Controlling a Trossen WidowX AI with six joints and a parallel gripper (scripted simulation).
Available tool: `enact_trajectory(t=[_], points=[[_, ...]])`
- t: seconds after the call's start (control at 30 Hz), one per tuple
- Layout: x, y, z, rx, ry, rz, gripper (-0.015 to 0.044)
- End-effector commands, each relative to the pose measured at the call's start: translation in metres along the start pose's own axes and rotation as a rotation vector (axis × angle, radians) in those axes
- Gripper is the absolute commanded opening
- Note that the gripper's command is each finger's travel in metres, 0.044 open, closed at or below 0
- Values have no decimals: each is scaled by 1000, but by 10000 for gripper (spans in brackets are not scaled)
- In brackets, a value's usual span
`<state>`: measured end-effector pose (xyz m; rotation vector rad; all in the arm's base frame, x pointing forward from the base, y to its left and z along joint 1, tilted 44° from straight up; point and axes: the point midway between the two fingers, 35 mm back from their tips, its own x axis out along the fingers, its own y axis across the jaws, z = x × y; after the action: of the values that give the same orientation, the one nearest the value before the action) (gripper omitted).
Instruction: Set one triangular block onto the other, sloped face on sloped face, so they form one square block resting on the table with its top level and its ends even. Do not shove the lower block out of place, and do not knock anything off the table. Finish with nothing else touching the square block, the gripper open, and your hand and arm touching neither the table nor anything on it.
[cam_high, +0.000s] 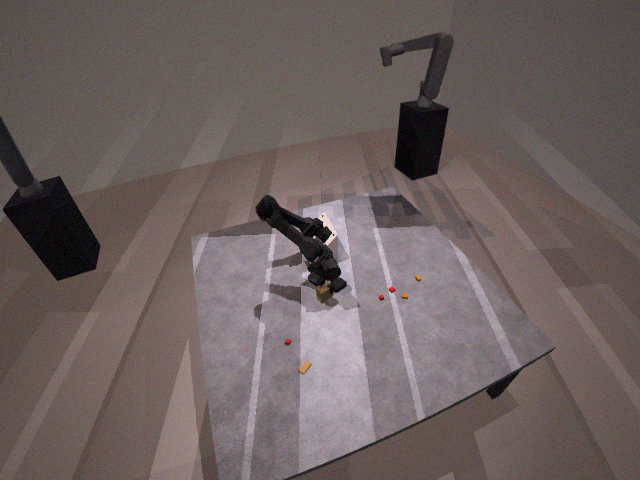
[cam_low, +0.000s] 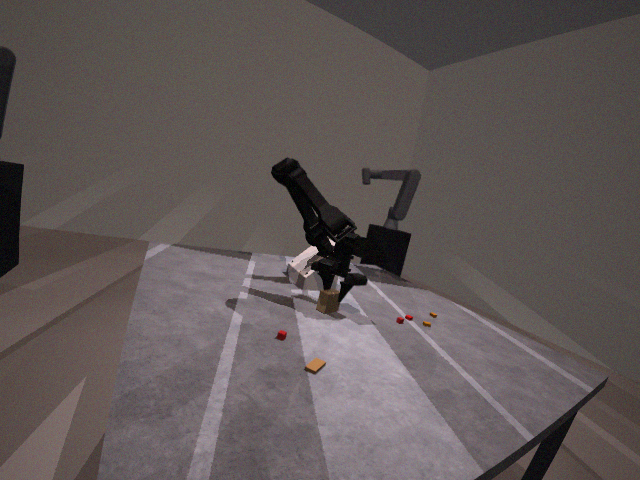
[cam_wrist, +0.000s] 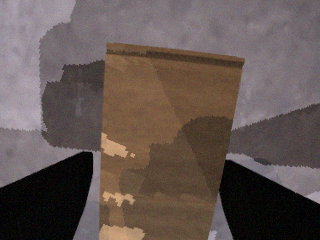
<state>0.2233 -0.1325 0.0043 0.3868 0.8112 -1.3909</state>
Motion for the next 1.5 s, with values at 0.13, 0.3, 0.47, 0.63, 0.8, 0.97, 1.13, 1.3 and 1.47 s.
enact_trajectory(t=[0.13,0.3,0.47,0.63,0.8,0.97,1.13,1.3,1.47], points=[[0,0,0,0,0,0,440],[0,0,0,0,0,0,440],[-16,4,-1,0,7,4,440],[-88,5,-2,-1,12,4,440],[-110,1,-1,-1,5,1,440],[-110,1,-1,-1,5,1,440],[-103,2,-2,-12,2,-2,440],[-103,2,-2,-12,2,-2,440],[-103,2,-2,-12,2,-2,440]])
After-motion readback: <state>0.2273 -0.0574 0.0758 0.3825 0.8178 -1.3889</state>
